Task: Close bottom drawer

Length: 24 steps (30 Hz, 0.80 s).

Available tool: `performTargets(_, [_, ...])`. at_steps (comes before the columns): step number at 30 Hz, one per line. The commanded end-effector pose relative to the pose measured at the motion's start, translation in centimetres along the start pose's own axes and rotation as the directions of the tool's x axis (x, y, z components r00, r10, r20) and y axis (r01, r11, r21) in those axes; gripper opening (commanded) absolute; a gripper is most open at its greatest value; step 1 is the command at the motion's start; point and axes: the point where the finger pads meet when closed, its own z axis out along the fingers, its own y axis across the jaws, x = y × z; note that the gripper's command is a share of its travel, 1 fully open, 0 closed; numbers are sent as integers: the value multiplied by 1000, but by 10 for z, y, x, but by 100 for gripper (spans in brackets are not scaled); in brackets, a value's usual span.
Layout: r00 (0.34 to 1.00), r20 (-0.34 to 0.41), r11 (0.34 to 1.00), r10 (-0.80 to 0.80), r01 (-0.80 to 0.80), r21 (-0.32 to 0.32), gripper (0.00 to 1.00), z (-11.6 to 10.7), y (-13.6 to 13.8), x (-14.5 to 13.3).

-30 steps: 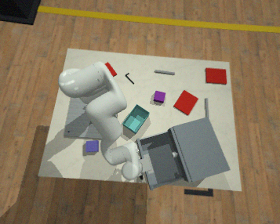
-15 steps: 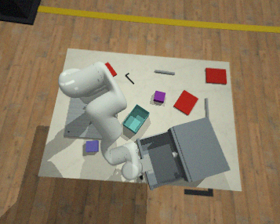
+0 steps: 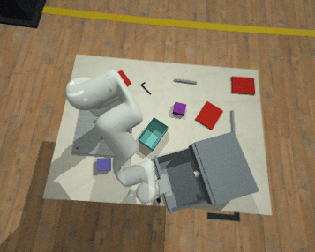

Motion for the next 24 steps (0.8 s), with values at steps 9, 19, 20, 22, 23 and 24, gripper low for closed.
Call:
performTargets(9, [1000,-1,1000,-1,1,-4,60,-1,1,1])
performTargets(19, [1000,-1,1000,-1,1,-4,60,1,1,0])
performTargets(20, [1000,-1,1000,-1,1,-4,60,2,1,0])
performTargets(22, [1000,-1,1000,-1,1,-4,60,3,1,0])
performTargets(23, [1000,-1,1000,-1,1,-4,60,4,1,-1])
performTargets(24, [1000,-1,1000,-1,1,-4,60,5,1,-1])
